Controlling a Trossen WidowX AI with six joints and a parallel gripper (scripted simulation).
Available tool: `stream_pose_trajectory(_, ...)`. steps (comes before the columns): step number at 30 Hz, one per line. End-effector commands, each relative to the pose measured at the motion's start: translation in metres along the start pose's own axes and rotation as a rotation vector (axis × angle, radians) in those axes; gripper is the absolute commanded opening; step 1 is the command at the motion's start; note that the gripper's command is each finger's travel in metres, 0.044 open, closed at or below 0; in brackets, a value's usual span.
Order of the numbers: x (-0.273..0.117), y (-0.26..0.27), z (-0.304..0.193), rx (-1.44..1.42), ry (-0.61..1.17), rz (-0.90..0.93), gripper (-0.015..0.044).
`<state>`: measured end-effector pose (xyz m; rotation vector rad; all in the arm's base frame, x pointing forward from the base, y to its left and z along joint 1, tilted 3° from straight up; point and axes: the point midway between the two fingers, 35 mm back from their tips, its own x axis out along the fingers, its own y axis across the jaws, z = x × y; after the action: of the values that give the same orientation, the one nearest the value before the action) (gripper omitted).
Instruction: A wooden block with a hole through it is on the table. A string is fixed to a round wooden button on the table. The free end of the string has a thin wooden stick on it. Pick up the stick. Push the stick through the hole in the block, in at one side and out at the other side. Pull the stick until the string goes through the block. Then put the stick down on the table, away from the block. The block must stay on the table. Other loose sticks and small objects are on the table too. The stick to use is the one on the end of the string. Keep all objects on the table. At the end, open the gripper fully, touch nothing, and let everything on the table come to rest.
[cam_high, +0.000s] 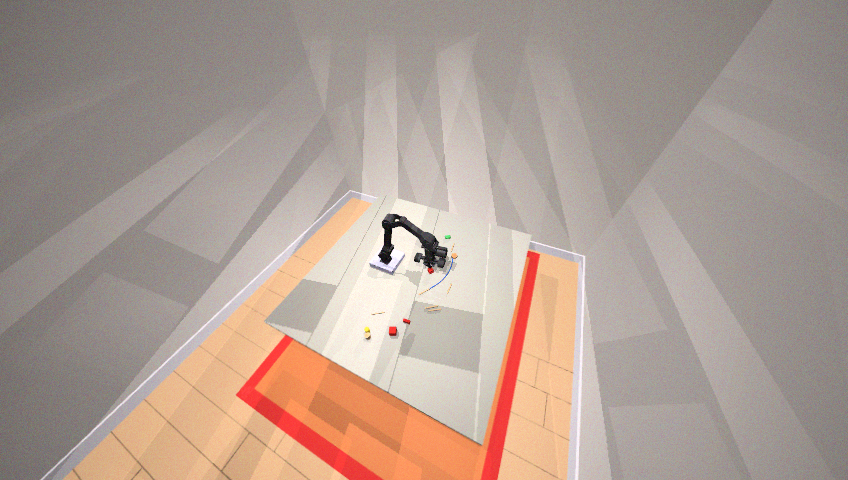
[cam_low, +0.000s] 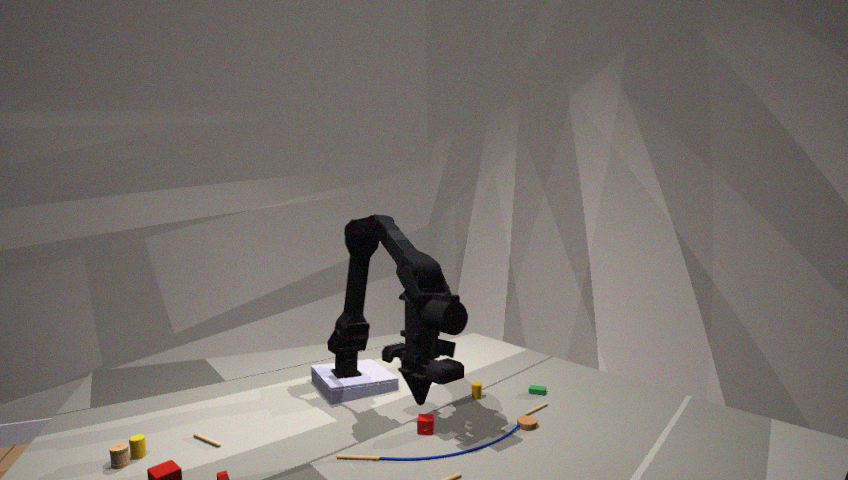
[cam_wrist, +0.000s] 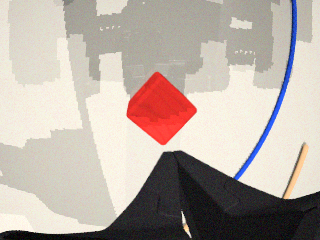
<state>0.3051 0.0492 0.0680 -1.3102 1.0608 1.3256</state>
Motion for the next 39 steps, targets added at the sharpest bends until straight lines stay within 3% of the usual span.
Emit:
stream_pose_trajectory(1,0.0,0.0,0.0,0.0,0.0,0.0,0.0026)
stream_pose_trajectory(9,0.0,0.0,0.0,0.0,0.0,0.0,0.0236)
stream_pose_trajectory(11,0.0,0.0,0.0,0.0,0.0,0.0,0.0239)
stream_pose_trajectory(20,0.0,0.0,0.0,0.0,0.0,0.0,0.0003)
stream_pose_trajectory(21,0.0,0.0,0.0,0.0,0.0,0.0,0.0)
stream_pose_trajectory(33,0.0,0.0,0.0,0.0,0.0,0.0,0.0)
stream_pose_trajectory(35,0.0,-0.001,-0.002,0.071,0.0,0.0,0.0053)
stream_pose_trajectory(39,0.0,-0.005,-0.014,0.482,0.001,0.0,0.0157)
